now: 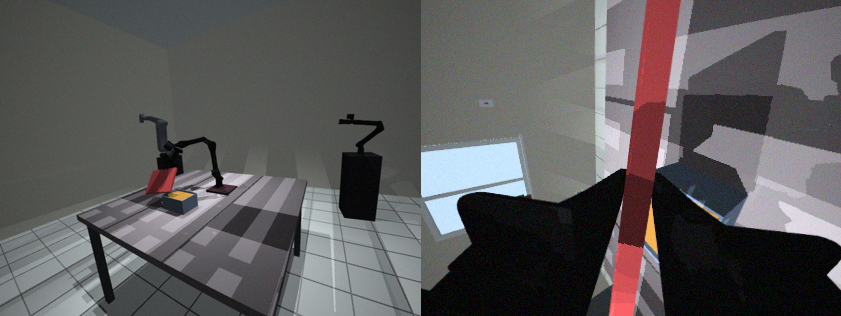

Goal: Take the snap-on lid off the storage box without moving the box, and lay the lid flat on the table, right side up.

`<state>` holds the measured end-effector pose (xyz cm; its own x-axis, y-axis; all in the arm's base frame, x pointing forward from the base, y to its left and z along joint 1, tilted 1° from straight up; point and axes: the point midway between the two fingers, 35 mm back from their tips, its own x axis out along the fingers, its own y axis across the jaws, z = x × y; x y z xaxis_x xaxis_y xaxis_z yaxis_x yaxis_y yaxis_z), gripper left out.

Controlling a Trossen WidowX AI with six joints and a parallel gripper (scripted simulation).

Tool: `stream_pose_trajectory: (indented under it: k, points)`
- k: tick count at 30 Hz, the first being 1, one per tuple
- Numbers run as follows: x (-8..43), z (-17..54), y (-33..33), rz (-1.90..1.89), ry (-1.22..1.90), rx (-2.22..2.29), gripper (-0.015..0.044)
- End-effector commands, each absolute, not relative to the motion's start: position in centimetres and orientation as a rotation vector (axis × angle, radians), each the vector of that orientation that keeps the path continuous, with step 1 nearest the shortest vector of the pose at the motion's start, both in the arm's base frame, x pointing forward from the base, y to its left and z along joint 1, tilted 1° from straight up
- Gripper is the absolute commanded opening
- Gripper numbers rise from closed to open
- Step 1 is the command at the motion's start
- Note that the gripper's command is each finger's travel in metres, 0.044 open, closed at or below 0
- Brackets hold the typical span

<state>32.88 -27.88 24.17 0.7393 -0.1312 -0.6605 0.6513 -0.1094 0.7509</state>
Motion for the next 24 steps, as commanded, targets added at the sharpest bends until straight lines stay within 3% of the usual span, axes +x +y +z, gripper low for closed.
stream_pose_trajectory:
  k: [1,24]
  points:
    - [32.8,24.9,-28.8,-0.679,0.426,1.541,0.0]
    - [31.5,25.0,-33.2,-0.681,0.426,1.538,0.0]
